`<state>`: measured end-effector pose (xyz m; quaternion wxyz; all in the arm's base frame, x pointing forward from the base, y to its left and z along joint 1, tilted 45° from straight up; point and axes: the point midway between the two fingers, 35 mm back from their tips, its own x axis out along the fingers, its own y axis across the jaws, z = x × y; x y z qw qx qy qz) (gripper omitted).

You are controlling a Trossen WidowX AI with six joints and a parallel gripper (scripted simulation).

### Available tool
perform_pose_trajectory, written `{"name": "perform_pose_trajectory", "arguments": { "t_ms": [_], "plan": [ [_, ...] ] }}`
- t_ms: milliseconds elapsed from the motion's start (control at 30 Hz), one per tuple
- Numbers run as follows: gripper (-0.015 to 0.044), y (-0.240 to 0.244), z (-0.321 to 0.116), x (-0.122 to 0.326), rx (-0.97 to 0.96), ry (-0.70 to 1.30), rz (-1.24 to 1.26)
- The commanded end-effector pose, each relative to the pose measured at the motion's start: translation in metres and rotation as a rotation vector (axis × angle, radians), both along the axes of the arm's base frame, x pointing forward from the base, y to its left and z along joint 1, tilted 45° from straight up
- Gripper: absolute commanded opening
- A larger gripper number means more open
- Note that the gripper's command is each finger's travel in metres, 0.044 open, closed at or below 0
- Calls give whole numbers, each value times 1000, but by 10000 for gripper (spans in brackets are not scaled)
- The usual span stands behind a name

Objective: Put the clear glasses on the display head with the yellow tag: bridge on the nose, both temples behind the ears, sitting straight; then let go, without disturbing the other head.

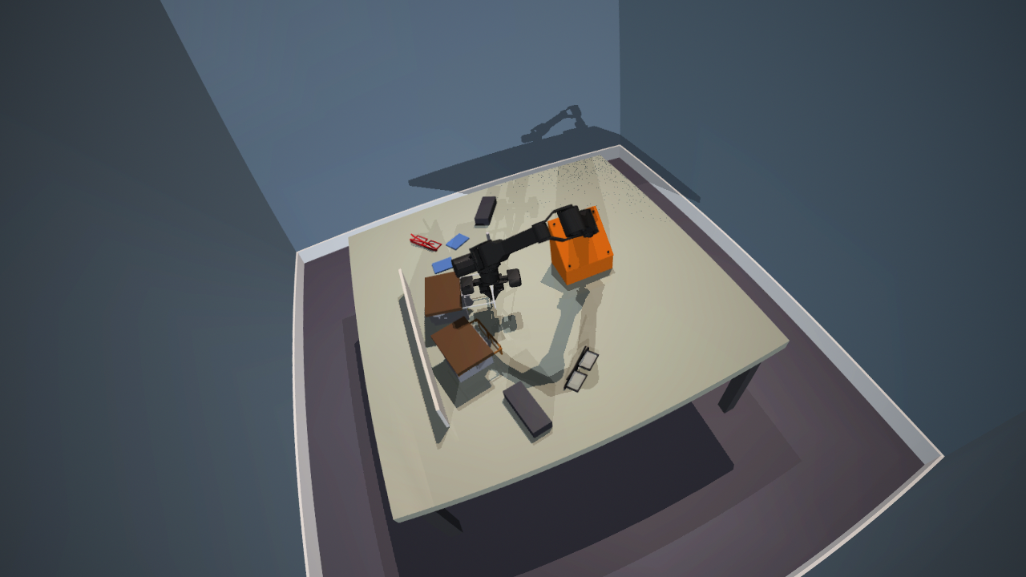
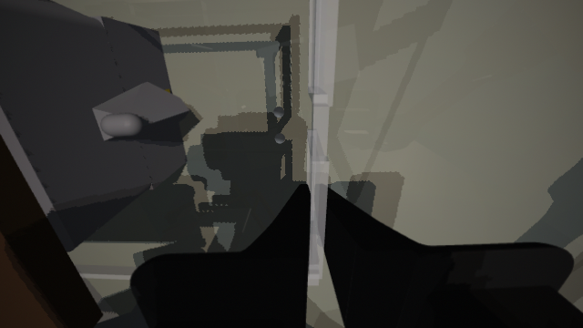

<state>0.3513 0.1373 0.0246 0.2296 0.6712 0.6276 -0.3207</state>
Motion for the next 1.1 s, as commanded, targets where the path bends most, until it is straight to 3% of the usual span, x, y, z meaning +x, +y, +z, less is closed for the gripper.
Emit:
{"name": "perform_pose_trajectory", "arguments": {
  "t_ms": [0, 1067],
  "plan": [
    [0, -1, 1, 8, 2, -9, -1],
    [0, -4, -4, 53, 2, -12, -1]
  ]
}}
